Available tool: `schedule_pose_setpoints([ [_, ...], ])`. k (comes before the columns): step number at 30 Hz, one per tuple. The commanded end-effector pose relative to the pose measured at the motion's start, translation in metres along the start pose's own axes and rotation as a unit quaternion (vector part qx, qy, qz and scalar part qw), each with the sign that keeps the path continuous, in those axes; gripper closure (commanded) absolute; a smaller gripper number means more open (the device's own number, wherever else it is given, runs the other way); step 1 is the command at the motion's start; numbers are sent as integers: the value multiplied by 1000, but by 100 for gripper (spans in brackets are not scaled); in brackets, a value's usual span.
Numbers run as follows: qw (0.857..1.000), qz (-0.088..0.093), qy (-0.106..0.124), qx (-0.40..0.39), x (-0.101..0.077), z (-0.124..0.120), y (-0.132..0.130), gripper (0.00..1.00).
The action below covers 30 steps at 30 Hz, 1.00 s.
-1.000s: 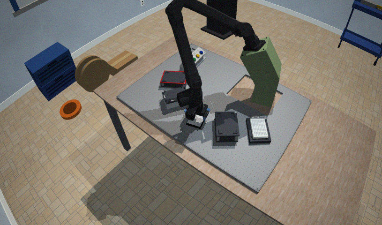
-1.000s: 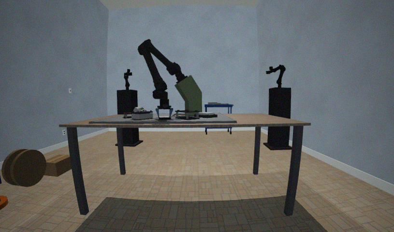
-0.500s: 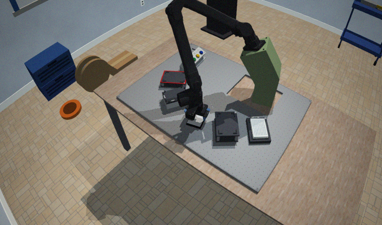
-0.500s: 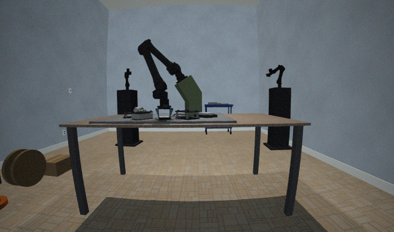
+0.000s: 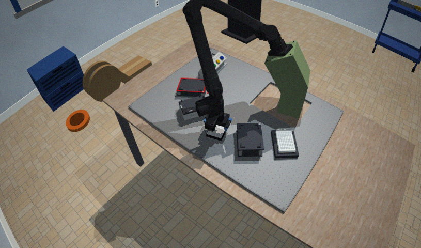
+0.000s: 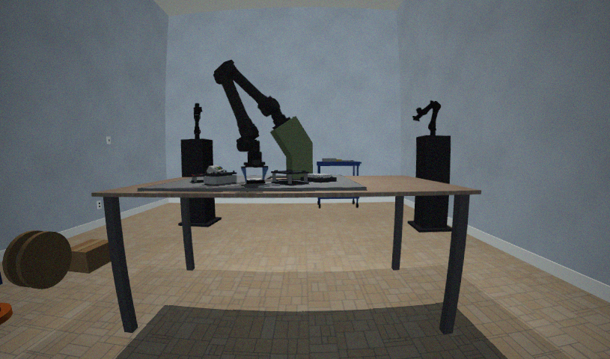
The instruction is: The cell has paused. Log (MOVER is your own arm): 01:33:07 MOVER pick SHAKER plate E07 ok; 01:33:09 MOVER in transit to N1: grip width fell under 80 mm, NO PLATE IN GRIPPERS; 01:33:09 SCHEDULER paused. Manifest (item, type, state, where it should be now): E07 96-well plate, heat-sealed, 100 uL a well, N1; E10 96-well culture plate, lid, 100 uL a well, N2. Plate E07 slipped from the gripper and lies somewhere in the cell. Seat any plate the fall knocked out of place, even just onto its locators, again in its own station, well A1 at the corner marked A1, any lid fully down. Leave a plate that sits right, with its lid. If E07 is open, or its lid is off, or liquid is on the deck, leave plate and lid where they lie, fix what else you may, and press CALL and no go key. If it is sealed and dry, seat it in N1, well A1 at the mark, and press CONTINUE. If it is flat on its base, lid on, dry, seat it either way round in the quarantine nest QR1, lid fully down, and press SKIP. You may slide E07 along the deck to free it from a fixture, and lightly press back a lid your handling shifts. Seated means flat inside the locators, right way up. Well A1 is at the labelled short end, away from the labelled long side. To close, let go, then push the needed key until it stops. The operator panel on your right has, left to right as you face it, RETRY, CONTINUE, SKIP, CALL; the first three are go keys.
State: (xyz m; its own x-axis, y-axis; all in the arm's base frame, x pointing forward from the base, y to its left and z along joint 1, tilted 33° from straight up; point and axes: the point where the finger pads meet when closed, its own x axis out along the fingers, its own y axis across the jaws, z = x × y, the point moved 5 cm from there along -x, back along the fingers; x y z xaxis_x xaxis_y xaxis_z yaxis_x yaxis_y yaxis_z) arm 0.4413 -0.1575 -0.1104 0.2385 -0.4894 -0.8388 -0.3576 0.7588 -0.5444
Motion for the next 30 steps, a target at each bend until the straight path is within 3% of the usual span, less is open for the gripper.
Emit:
schedule_pose_setpoints([
  [1, 1000, -7, -13, 0, -19, 13, -3, 100],
  [30, 1000, -6, -13, 0, -52, 11, -2, 100],
])
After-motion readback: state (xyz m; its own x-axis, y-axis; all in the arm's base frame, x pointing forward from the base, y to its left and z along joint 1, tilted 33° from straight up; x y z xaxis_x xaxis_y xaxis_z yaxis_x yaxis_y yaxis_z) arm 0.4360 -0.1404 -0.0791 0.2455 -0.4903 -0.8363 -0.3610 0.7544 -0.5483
